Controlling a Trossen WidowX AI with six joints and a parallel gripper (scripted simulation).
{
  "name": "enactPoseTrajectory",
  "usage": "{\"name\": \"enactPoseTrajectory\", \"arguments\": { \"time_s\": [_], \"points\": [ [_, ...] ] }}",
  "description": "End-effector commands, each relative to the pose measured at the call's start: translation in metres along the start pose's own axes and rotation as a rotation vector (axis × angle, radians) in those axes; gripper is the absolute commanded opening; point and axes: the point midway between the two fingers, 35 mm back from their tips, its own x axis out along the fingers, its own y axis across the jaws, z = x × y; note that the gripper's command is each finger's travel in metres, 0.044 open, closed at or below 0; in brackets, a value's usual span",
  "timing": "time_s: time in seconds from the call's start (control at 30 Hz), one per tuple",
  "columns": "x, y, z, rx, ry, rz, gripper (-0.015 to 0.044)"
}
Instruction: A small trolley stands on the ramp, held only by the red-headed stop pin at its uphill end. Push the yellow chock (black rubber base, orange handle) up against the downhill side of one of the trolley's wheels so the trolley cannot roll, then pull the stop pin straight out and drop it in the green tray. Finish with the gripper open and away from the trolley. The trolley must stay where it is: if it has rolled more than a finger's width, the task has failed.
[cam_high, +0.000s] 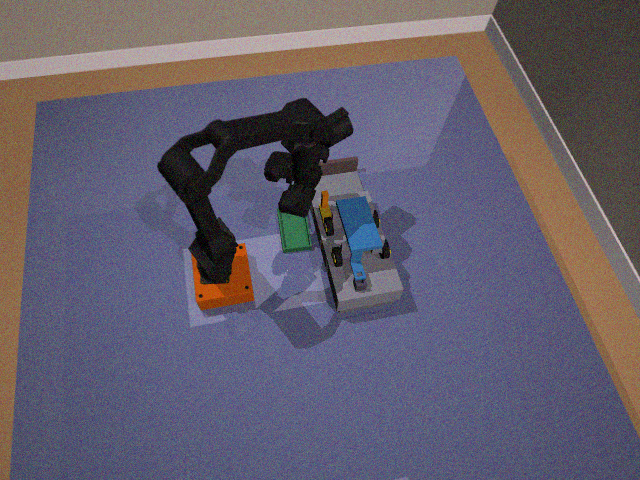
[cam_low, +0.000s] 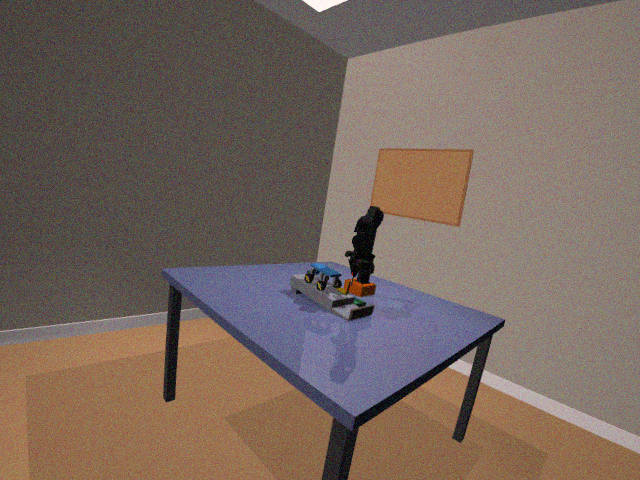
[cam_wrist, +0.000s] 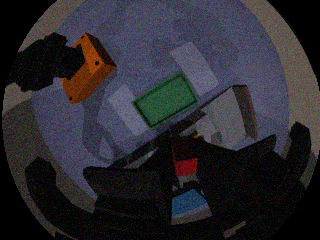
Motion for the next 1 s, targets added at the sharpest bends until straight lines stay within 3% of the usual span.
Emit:
{"name": "enactPoseTrajectory", "arguments": {
  "time_s": [0.0,0.33,0.97],
  "points": [
    [0.001,0.001,0.001,-0.098,-0.014,-0.018,0.0000],
    [0.000,0.002,-0.001,-0.376,-0.026,-0.071,0.0000],
    [0.020,0.012,0.020,-0.442,-0.036,-0.080,0.0000]
  ]
}}
